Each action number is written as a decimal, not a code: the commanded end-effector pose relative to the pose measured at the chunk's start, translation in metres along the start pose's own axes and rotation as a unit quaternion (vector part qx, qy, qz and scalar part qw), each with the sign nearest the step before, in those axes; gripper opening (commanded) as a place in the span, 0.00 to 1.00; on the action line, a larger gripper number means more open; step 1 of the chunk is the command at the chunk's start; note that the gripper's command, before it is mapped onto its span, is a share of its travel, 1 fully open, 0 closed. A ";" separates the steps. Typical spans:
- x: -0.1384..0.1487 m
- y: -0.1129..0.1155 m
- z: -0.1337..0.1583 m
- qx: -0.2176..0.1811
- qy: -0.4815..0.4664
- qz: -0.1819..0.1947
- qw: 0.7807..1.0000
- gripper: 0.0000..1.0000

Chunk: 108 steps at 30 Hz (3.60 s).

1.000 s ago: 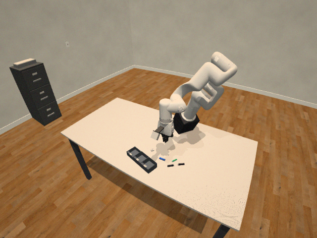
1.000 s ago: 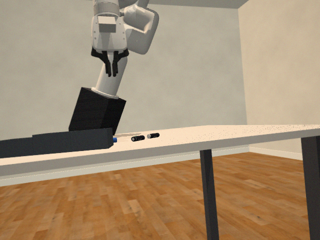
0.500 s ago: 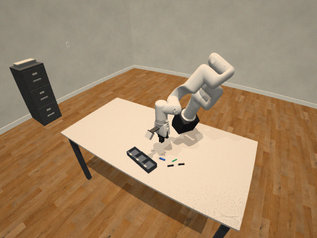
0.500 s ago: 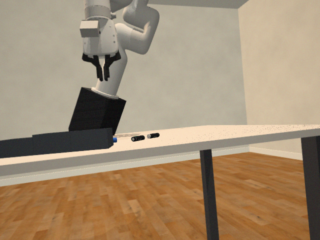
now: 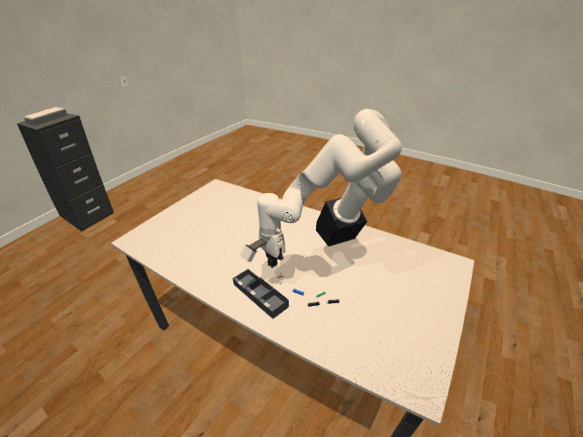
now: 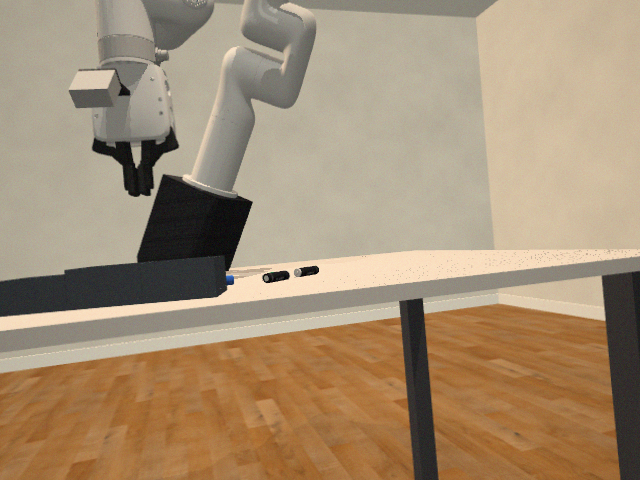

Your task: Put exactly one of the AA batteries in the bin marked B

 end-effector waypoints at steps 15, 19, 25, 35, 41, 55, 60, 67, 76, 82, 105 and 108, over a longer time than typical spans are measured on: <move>0.108 -0.062 -0.048 0.003 0.002 -0.003 1.000 0.07; 0.108 -0.061 -0.048 0.003 0.002 -0.003 1.000 0.07; 0.108 -0.069 -0.048 0.003 0.002 -0.003 1.000 0.07; 0.108 -0.091 -0.048 0.003 0.002 -0.003 1.000 0.07; 0.107 -0.107 -0.048 0.003 0.002 -0.003 1.000 0.07; 0.107 -0.121 -0.048 0.003 0.002 -0.003 1.000 0.07; 0.107 -0.121 -0.048 0.003 0.002 -0.003 1.000 0.07; 0.107 -0.121 -0.048 0.003 0.002 -0.003 1.000 0.07; 0.107 -0.121 -0.048 0.003 0.002 -0.003 1.000 0.07; 0.107 -0.121 -0.048 0.003 0.002 -0.003 1.000 0.07; 0.107 -0.108 -0.048 0.003 0.002 -0.003 1.000 0.07; 0.108 -0.104 -0.048 0.003 0.002 -0.003 1.000 0.07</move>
Point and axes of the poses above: the point where the finger pads meet when closed, its own y axis back along the fingers, its own x axis across the jaws, z = x × y, the point moved 3 cm from there along y, back along the fingers, and after that the axes turned 8 degrees about y, right-handed, at the moved point
